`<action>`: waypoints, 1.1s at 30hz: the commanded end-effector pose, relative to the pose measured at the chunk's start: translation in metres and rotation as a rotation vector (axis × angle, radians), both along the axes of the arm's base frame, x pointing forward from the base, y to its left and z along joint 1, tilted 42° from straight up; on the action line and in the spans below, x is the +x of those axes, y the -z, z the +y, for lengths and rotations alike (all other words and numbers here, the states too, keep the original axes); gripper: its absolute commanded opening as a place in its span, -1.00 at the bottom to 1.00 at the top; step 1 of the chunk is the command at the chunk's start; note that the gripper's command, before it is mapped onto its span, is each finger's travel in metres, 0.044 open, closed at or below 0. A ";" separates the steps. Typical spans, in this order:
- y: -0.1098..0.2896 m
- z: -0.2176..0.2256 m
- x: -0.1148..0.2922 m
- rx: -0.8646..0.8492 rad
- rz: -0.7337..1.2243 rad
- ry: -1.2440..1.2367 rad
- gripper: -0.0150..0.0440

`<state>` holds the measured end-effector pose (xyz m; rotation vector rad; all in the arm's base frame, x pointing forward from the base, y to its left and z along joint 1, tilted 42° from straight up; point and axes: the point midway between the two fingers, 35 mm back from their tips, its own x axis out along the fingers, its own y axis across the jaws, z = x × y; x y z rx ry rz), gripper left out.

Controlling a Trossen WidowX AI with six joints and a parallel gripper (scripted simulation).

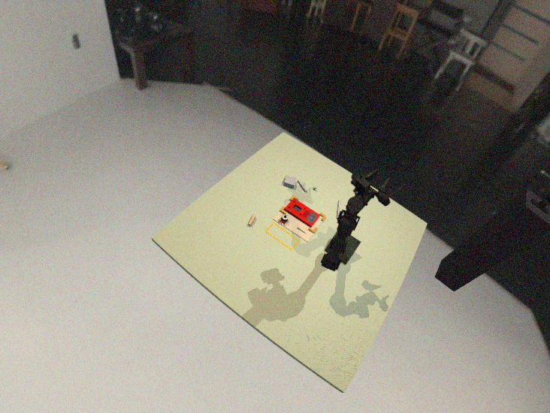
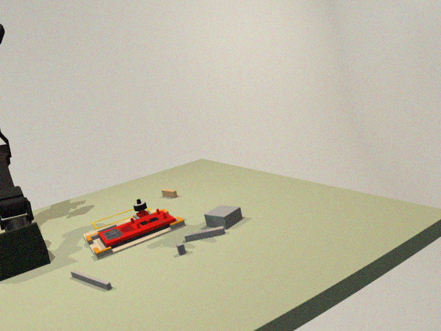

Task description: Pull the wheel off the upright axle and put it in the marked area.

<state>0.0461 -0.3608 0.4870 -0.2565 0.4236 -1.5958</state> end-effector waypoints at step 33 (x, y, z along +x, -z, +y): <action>0.251 0.091 0.272 0.891 0.187 -0.884 0.53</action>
